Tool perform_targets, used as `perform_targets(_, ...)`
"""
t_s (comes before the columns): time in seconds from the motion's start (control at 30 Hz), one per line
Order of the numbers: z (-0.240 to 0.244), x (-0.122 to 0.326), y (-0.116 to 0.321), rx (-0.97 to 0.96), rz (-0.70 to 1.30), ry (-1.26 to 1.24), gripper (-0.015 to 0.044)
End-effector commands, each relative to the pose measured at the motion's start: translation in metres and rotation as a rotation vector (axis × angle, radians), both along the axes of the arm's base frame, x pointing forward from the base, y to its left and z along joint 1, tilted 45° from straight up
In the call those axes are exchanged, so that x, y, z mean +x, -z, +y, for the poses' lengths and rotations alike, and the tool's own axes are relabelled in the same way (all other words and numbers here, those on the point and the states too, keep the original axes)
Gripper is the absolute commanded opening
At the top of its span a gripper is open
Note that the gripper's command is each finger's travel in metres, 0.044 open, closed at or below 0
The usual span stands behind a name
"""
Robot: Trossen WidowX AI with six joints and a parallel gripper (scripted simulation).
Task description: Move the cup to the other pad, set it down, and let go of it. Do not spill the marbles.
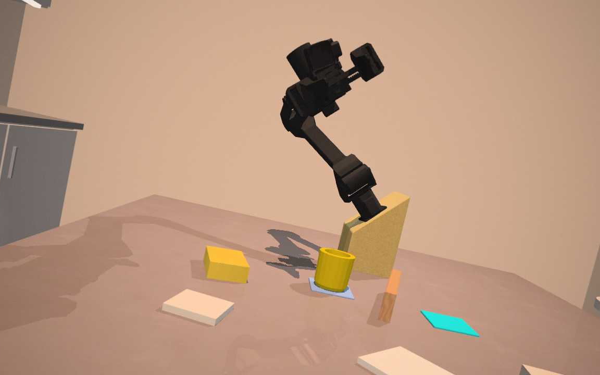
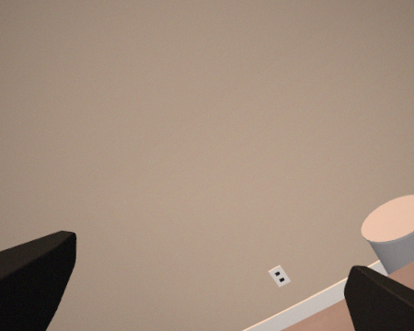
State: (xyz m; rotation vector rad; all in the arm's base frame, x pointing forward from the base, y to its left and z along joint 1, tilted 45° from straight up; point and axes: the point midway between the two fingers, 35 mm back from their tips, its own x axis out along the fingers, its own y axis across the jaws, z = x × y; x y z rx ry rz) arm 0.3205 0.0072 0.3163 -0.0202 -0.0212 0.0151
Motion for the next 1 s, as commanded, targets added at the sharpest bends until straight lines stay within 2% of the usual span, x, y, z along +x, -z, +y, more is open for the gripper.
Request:
perform_targets(0.0, -0.001, 0.002, 0.005, -0.007, 0.019, 0.008, 0.0374)
perform_targets(0.07, -0.010, 0.012, 0.041, -0.069, 0.174, 0.068, 0.0321)
perform_targets(0.13, -0.024, 0.017, 0.096, -0.181, 0.415, 0.142, 0.0269)
perform_targets(0.27, -0.048, -0.002, 0.179, -0.422, 0.841, 0.214, 0.0167)
perform_targets(0.4, -0.076, -0.049, 0.238, -0.750, 1.313, 0.200, 0.0167)
perform_targets(0.53, -0.099, -0.098, 0.259, -1.091, 1.737, 0.075, 0.0167)
perform_targets(0.6, -0.103, -0.105, 0.260, -1.149, 1.804, 0.042, 0.0167)
perform_targets(0.97, -0.109, -0.102, 0.257, -1.149, 1.804, 0.043, 0.0167)
